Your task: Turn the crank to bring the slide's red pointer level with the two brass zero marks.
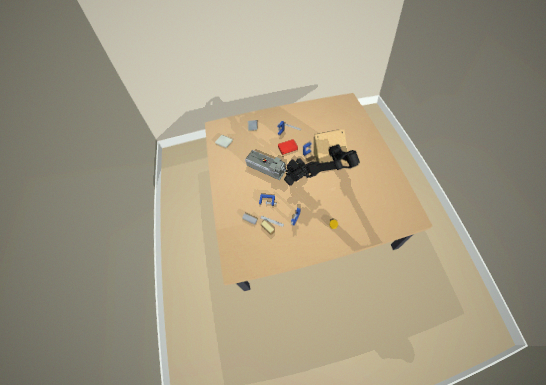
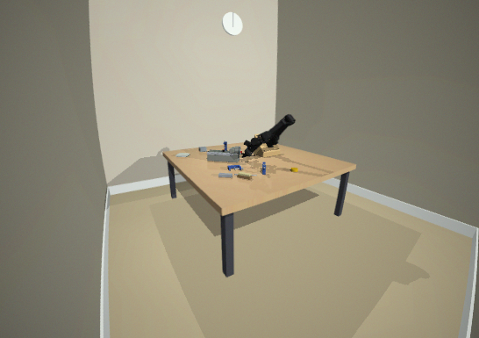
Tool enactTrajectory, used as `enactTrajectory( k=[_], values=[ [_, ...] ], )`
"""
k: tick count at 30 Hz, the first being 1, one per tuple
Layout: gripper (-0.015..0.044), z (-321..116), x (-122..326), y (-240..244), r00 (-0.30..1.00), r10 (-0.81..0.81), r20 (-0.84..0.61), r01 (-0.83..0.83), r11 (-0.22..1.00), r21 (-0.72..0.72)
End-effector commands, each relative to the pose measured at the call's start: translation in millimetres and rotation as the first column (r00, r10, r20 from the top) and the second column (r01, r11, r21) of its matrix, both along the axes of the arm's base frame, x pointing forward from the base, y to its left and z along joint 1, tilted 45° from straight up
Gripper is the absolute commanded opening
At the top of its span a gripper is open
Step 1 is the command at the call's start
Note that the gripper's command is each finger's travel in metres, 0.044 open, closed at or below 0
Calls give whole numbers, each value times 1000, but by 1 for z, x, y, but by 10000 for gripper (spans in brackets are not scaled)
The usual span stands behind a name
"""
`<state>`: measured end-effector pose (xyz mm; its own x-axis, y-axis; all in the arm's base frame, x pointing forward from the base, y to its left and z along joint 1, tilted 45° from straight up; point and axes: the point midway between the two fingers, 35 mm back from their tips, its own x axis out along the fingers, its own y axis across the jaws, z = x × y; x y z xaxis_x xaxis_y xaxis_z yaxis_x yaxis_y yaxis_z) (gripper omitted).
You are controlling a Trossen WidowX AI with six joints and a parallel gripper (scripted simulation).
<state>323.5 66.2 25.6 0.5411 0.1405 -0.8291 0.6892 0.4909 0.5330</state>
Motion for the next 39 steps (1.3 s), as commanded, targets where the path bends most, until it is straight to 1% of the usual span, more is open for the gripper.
enactTrajectory(
  k=[1,39],
  values=[
    [0,3,7,6,1000,9,8,-9,1000,9],
    [0,9,12,9,1000,9,9,-9,1000,9]
  ],
)
